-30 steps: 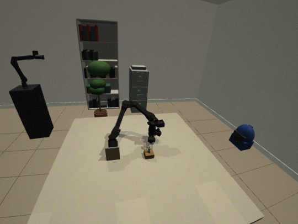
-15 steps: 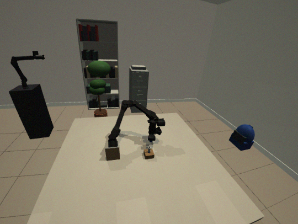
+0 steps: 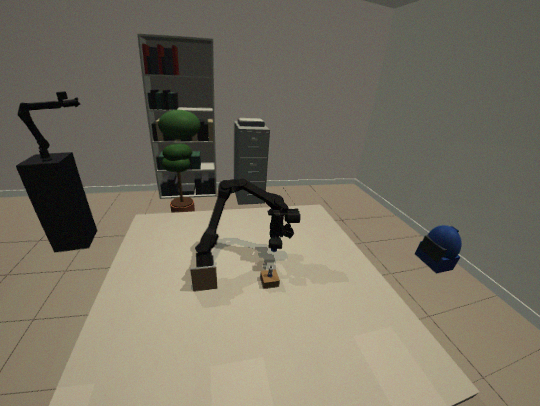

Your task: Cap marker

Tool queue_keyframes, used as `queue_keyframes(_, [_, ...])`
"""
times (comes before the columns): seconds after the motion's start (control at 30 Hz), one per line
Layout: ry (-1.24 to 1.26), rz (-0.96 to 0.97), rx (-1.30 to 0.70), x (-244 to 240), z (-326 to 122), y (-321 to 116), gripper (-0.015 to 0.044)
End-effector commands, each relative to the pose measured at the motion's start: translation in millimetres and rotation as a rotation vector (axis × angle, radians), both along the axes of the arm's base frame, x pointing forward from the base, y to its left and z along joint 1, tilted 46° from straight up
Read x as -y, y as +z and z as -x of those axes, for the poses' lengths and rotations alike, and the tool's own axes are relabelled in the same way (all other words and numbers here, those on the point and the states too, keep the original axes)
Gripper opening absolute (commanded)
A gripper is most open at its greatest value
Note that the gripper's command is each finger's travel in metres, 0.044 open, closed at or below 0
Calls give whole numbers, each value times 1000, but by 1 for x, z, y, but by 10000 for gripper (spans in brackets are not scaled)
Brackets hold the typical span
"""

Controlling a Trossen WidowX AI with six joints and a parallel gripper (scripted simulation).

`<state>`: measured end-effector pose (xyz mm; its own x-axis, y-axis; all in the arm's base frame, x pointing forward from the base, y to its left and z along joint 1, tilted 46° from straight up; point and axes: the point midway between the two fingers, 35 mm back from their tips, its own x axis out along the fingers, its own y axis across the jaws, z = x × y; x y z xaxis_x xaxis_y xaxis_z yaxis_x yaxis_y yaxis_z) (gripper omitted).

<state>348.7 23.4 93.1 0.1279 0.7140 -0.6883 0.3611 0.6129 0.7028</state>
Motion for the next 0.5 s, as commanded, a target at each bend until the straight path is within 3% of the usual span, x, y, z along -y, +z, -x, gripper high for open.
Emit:
queue_keyframes(0.0, [-1,8,6,9,1,1,0])
queue_keyframes(0.47, [-8,32,1,60,19,-26,0])
